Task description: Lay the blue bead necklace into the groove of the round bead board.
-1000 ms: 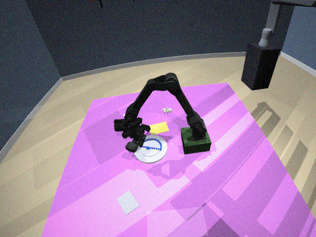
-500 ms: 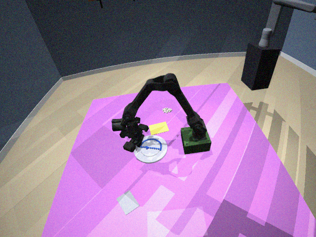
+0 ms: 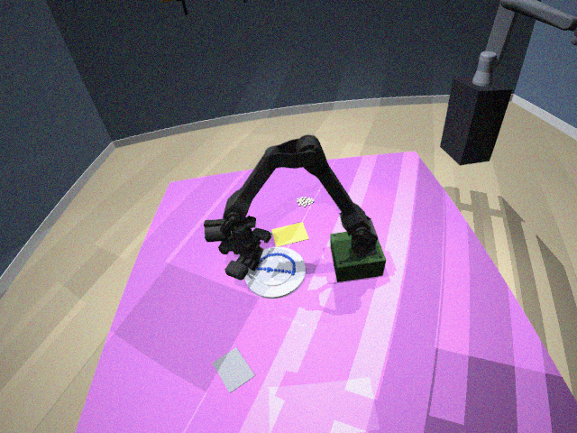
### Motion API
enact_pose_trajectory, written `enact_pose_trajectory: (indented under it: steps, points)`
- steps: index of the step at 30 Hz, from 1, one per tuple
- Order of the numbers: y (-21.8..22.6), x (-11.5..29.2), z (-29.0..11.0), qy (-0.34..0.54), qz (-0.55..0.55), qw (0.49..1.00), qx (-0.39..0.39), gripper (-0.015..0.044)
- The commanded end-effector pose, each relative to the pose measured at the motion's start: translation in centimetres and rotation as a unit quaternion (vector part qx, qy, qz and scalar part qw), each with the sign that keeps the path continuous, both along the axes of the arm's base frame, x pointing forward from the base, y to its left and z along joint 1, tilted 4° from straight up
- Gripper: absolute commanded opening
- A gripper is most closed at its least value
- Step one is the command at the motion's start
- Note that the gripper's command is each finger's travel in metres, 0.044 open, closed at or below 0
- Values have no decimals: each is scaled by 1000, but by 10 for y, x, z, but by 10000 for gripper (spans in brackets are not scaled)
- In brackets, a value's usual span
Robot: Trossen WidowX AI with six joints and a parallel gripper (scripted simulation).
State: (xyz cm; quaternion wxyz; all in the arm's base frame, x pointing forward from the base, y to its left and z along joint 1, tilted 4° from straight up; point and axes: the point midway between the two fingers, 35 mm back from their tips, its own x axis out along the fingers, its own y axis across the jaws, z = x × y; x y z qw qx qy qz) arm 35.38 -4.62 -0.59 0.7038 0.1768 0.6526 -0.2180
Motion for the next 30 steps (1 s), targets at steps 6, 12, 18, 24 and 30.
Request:
enact_pose_trajectory:
  steps: [6,12,18,24,30]
  points:
    - [0,0,0,0,0,1000,0,236]
    - [1,-1,3,2,-2,1000,1,394]
    - [0,-1,5,3,-2,1000,1,440]
    - [0,-1,5,3,-2,1000,1,440]
    - [0,-1,5,3,-2,1000,1,440]
